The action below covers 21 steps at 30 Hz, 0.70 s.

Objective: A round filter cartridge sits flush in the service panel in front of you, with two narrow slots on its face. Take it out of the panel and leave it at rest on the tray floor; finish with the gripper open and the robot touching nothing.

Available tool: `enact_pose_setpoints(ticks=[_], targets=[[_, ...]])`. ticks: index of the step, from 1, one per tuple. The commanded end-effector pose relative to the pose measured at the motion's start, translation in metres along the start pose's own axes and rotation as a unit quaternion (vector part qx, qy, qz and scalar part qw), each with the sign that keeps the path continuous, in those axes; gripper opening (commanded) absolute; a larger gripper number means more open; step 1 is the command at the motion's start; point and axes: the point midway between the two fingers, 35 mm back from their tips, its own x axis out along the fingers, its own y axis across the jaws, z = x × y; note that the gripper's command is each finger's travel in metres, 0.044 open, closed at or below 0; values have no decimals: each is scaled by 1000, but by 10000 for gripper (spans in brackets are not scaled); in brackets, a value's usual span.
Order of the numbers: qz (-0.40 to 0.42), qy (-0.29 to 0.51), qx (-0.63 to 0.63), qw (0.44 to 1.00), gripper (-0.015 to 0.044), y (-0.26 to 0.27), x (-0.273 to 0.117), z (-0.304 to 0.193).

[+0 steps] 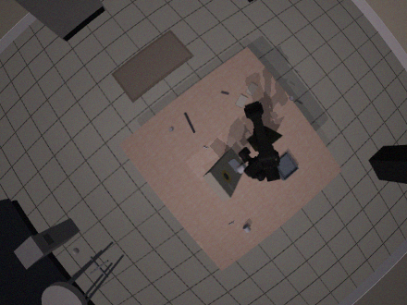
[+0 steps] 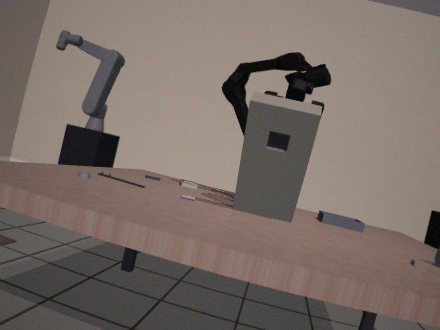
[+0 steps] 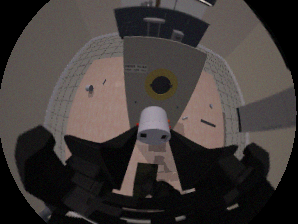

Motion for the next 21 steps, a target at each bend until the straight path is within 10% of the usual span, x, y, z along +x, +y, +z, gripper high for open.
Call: enact_pose_setpoints(ticks=[1,21], targets=[[2,-1,2,1000,0,20,0,1],[64,21,-116,991,0,108,-2,-26]])
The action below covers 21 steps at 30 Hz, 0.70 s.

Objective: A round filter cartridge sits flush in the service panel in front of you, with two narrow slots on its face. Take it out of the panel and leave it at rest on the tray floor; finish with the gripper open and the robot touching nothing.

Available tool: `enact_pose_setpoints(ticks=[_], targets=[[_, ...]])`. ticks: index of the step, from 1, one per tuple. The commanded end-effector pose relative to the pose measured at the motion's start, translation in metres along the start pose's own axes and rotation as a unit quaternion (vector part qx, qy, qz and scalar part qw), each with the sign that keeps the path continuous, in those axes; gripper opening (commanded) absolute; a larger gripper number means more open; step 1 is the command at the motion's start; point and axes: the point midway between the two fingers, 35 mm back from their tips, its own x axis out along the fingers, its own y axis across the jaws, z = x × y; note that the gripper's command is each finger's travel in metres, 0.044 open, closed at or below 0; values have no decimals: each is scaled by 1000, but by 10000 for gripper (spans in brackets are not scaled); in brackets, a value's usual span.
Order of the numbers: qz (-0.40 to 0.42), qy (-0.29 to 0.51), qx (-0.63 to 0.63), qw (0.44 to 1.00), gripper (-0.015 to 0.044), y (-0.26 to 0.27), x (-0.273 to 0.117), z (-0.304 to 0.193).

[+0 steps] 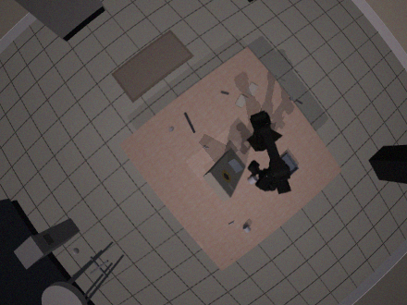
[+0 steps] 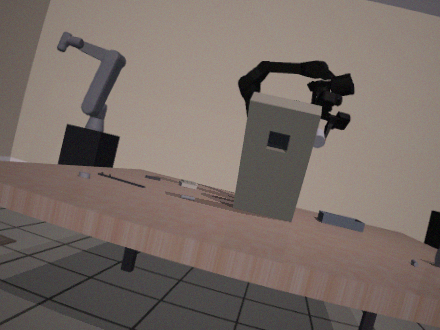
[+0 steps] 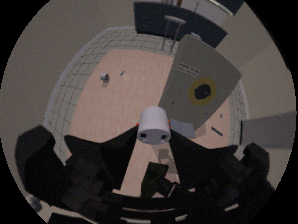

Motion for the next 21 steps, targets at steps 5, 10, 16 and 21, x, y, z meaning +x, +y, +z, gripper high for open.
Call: enact_pose_setpoints(ticks=[5,10,16,21], targets=[[80,9,-144,986,0,56,-13,-25],[134,7,-237,962,0,90,-23,-43],[194,-6,-341,920,0,126,-35,-65],[232,-20,-410,882,0,149,-44,-81]])
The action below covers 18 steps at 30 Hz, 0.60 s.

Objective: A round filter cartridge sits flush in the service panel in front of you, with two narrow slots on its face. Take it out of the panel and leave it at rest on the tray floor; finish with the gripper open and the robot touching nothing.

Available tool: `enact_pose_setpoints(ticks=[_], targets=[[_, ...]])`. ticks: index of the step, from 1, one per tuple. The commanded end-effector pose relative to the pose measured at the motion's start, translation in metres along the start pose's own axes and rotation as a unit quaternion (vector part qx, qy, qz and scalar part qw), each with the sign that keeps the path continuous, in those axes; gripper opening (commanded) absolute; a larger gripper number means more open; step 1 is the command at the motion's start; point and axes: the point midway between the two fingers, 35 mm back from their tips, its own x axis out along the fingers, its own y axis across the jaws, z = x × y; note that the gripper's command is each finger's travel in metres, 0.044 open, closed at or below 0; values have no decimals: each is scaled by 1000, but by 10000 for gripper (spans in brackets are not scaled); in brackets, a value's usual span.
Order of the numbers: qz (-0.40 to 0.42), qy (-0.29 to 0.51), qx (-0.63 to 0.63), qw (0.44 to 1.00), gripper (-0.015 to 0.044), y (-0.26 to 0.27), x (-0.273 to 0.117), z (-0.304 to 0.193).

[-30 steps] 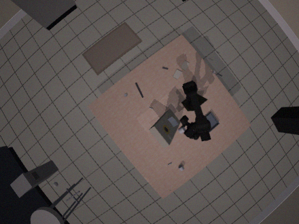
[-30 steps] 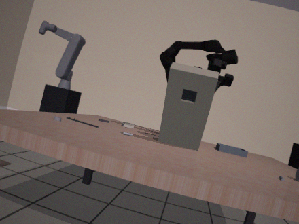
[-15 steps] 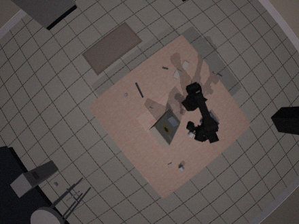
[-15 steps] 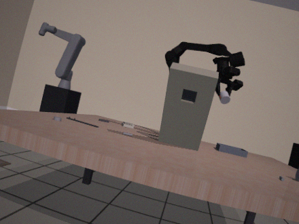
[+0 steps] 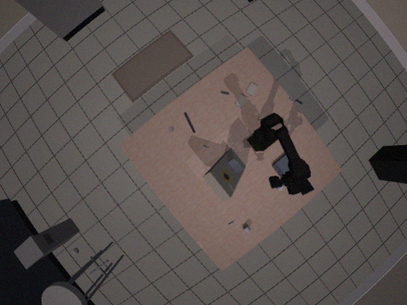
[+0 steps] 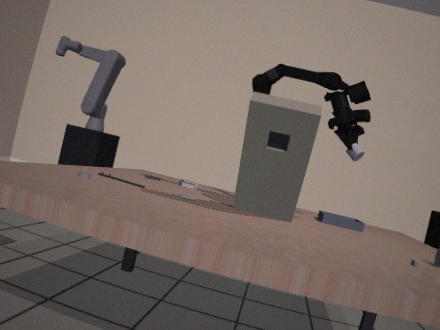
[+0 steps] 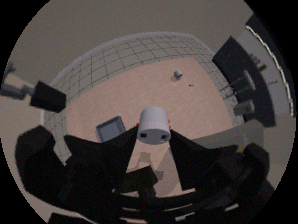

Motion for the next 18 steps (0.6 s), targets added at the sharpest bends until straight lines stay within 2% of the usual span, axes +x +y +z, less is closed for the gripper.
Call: enact_pose_setpoints(ticks=[1,7,18], targets=[[24,-12,-49,998,0,18,0,4],[28,-12,-55,998,0,23,2,2],[88,-16,-156,984,0,94,39,-33]])
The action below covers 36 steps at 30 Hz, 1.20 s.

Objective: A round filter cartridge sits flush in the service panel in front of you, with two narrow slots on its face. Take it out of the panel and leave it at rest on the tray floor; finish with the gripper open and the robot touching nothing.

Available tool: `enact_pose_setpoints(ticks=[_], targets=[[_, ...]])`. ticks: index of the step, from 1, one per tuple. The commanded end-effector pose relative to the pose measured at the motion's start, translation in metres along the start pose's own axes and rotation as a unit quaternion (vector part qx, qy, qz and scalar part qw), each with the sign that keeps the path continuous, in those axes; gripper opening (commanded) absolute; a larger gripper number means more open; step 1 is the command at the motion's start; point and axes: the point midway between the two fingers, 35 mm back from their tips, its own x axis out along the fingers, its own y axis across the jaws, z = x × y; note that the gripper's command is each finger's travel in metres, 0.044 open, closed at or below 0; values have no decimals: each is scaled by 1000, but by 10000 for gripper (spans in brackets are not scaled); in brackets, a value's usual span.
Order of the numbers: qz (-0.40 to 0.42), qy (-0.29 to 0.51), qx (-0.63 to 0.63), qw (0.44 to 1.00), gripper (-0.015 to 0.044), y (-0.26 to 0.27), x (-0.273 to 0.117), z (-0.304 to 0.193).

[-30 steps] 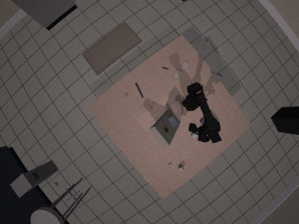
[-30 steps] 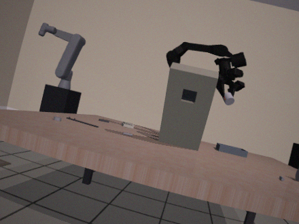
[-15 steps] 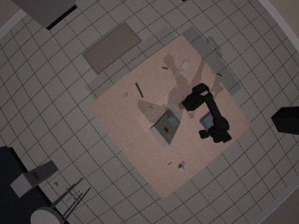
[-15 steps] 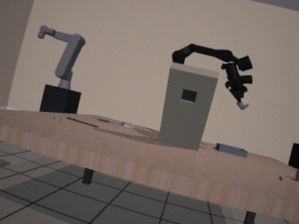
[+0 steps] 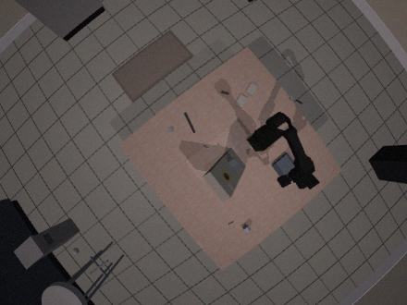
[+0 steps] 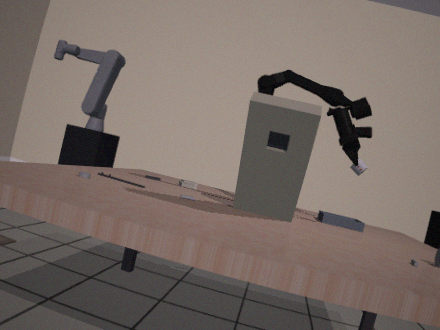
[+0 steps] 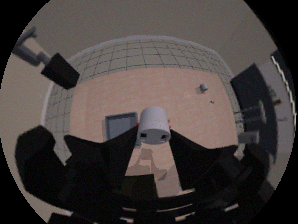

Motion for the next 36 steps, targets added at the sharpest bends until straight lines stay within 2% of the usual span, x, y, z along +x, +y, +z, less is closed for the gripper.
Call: enact_pose_setpoints(ticks=[1,17,25,36], targets=[[23,-6,-38,999,0,25,14,-7],[109,-1,-186,976,0,103,72,-71],[112,-1,-192,975,0,106,77,-76],[113,0,-193,975,0,107,132,-107]])
